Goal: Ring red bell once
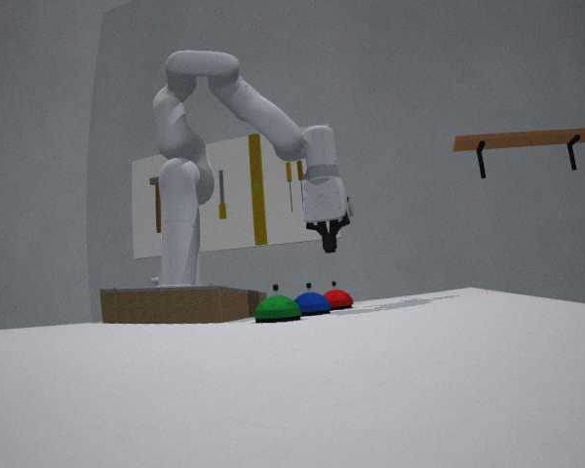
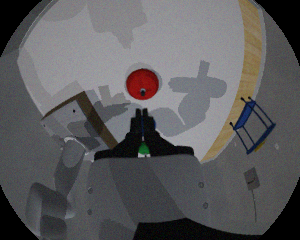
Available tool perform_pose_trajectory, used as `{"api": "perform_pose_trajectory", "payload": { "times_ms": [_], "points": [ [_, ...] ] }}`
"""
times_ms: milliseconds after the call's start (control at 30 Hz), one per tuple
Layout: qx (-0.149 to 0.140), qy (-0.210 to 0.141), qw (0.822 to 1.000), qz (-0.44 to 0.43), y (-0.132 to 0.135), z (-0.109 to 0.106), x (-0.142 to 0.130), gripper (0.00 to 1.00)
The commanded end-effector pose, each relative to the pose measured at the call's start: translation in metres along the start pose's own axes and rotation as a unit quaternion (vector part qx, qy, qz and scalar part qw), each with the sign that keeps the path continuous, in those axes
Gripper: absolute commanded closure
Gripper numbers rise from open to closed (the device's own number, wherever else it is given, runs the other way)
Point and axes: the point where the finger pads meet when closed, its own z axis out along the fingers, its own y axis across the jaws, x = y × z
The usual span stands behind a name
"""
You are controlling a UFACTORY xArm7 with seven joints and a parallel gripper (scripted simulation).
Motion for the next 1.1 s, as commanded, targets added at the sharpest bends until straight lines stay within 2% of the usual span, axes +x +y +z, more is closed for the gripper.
{"api": "perform_pose_trajectory", "payload": {
  "times_ms": [0, 633, 1067],
  "points": [
    [-0.002, 0.001, 1.000, 0.000, 0.001, -0.001, 0.001, 1.00],
    [-0.002, 0.000, 1.000, 0.000, 0.001, 0.000, 0.001, 1.00],
    [-0.002, -0.001, 1.000, 0.001, 0.002, 0.009, 0.001, 1.00]
  ]
}}
